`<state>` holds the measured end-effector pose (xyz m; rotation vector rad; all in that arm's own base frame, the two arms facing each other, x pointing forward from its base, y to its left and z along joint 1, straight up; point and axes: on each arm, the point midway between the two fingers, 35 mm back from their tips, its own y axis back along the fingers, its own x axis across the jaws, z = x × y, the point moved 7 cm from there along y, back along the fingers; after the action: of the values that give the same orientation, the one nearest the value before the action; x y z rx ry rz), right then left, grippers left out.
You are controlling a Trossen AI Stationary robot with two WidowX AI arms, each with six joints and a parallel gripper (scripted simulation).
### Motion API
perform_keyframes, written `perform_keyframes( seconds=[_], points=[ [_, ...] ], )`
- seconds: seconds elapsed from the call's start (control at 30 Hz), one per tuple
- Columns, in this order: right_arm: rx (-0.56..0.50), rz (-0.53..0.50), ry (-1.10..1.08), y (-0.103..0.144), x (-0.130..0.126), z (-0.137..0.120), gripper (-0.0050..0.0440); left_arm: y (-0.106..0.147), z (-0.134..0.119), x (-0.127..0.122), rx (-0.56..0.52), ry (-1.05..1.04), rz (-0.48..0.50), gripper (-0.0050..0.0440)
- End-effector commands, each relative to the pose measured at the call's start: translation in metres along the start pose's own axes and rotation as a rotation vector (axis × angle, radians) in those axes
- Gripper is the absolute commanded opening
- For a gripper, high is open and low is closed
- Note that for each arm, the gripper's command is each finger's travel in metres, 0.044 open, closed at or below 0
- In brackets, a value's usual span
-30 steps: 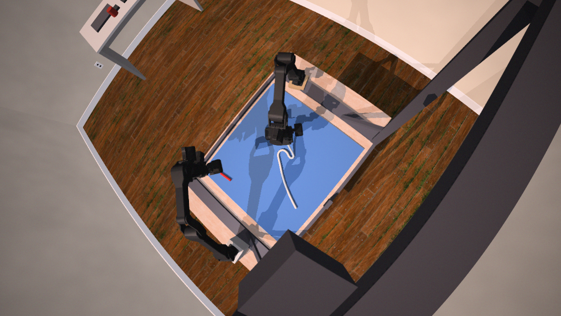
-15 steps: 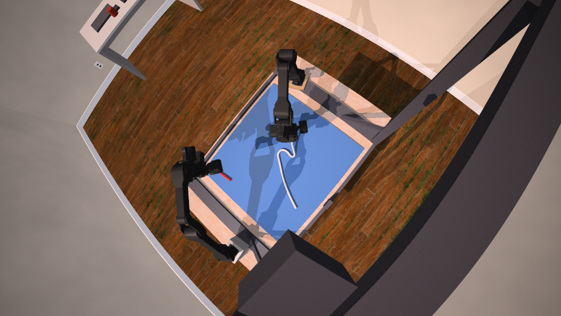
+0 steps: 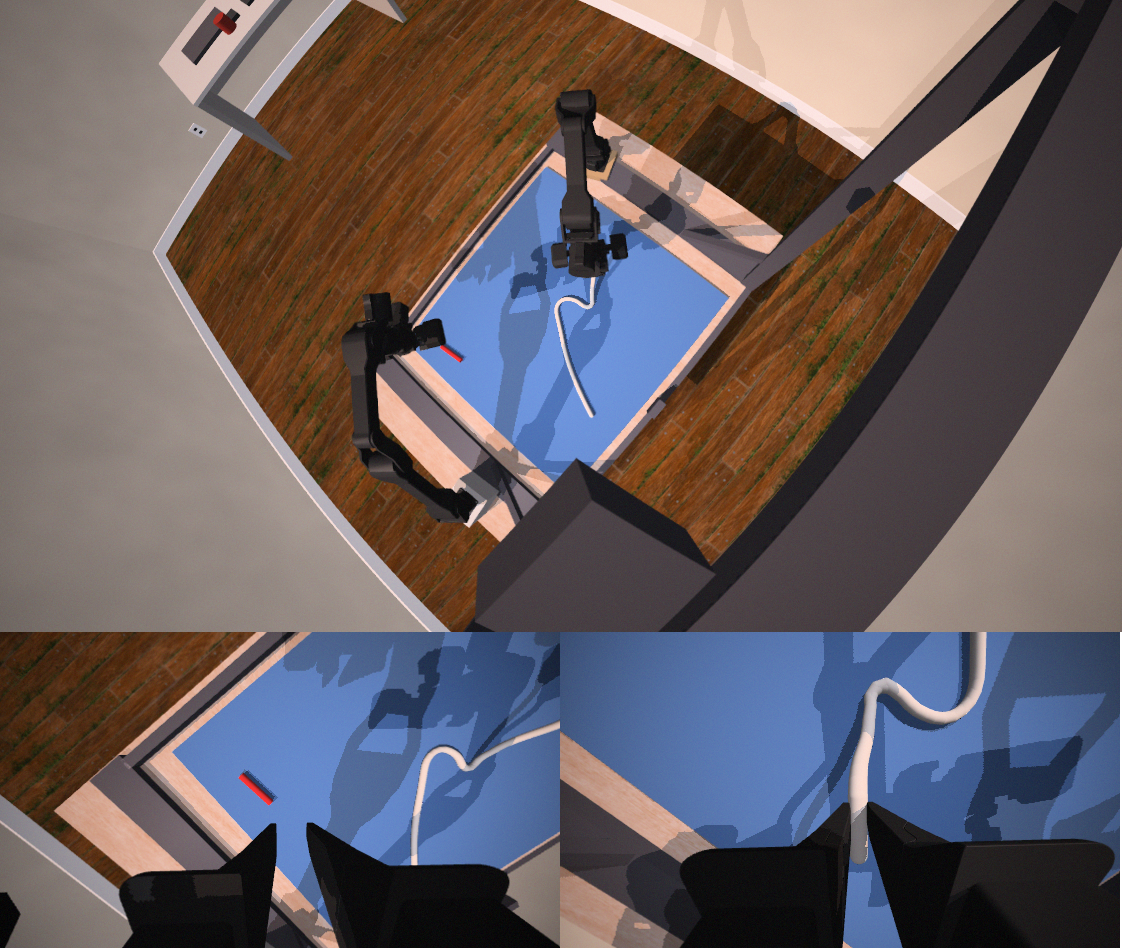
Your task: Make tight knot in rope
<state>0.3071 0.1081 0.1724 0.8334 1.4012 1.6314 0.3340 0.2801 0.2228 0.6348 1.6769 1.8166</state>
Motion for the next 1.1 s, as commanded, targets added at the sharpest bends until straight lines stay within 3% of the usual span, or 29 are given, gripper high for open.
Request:
perform_keyframes(
  seconds=[0.0,1.07],
  points=[
    [-0.029,-0.001,-0.003,0.009,0.002,-0.001,0.0045,0.017,-0.001,-0.001,-0.043,0.006,-0.009,0.01],
    [-0.033,0.005,-0.004,0.002,0.011,0.054,0.0045,0.017,-0.001,-0.001,-0.043,0.006,-0.009,0.01]
  ],
)
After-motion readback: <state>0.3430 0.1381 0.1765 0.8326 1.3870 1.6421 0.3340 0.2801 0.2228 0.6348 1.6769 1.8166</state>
